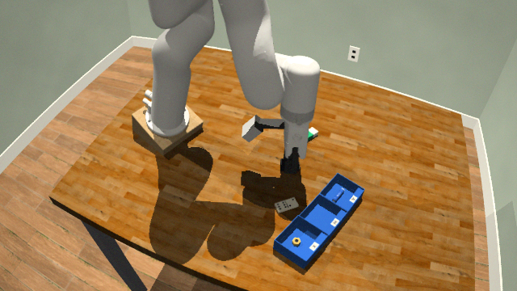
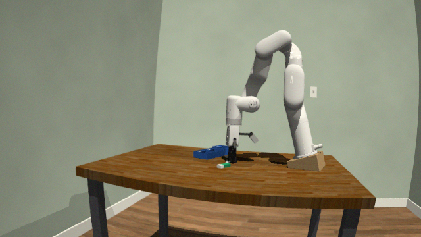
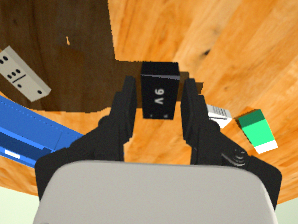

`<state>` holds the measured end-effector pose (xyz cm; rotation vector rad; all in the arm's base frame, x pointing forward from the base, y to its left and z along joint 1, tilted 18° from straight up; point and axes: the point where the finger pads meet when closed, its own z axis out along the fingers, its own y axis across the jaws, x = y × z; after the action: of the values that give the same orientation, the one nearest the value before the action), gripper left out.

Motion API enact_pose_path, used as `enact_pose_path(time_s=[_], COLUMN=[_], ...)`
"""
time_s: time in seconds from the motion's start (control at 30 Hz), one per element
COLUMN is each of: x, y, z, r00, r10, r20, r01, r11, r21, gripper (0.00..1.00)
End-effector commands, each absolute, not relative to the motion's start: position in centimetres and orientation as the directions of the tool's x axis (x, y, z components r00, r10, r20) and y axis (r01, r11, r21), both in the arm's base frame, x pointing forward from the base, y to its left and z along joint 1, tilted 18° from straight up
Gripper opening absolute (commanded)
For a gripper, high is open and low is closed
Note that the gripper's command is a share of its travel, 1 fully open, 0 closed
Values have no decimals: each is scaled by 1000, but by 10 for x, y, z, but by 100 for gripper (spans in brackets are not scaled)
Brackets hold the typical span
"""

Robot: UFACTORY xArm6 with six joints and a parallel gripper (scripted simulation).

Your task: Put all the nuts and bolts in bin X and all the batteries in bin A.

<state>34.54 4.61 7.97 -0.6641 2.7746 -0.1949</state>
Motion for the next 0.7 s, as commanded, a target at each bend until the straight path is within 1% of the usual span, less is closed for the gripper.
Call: enact_pose_path(time_s=[0.0,0.4,0.43,0.67], x=[347,348,348,348], y=[46,46,46,46], z=[78,78,78,78], r00=[-854,-854,-854,-854], r10=[-461,-461,-461,-461], r20=[-242,-242,-242,-242], r01=[-422,-422,-422,-422], r11=[885,885,885,885], r21=[-196,-196,-196,-196], gripper=[42,42,0,0])
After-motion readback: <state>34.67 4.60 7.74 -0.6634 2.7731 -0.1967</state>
